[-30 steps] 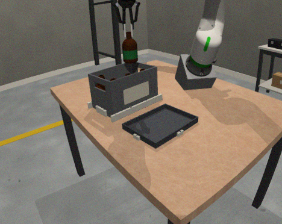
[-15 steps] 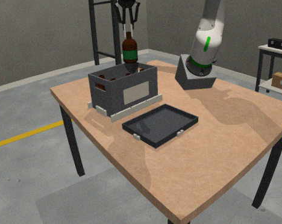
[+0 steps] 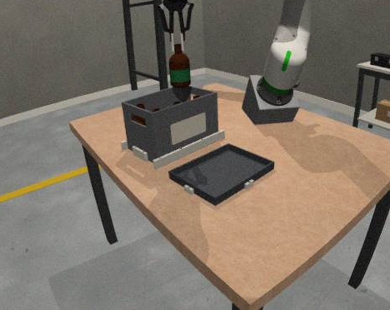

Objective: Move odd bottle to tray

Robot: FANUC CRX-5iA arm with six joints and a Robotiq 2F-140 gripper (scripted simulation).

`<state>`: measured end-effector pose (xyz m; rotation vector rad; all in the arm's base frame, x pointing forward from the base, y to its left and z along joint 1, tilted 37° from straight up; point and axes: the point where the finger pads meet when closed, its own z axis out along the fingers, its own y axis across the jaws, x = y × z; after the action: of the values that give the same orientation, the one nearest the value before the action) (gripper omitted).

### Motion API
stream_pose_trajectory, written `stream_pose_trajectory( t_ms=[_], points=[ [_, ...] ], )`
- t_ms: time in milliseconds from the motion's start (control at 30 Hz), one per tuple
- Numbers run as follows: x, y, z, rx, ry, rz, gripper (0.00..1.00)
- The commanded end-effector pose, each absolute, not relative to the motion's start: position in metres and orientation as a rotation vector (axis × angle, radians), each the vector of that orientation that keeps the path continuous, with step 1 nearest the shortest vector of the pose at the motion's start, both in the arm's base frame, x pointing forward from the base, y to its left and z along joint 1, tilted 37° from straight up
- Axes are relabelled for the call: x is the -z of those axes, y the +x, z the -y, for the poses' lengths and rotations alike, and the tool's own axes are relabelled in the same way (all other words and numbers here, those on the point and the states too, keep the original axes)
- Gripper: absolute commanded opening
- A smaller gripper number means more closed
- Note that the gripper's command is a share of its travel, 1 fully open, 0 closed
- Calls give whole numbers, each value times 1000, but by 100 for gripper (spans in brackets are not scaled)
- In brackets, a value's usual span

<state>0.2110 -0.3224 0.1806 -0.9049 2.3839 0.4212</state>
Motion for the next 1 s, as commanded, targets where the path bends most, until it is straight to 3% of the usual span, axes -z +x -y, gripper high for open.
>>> stream_pose_trajectory(
  t_ms=[0, 967],
  points=[
    [-181, 211, 323, -420, -905, -2385, 10],
    [-183, 212, 321, -420, -905, -2385, 10]
  ],
)
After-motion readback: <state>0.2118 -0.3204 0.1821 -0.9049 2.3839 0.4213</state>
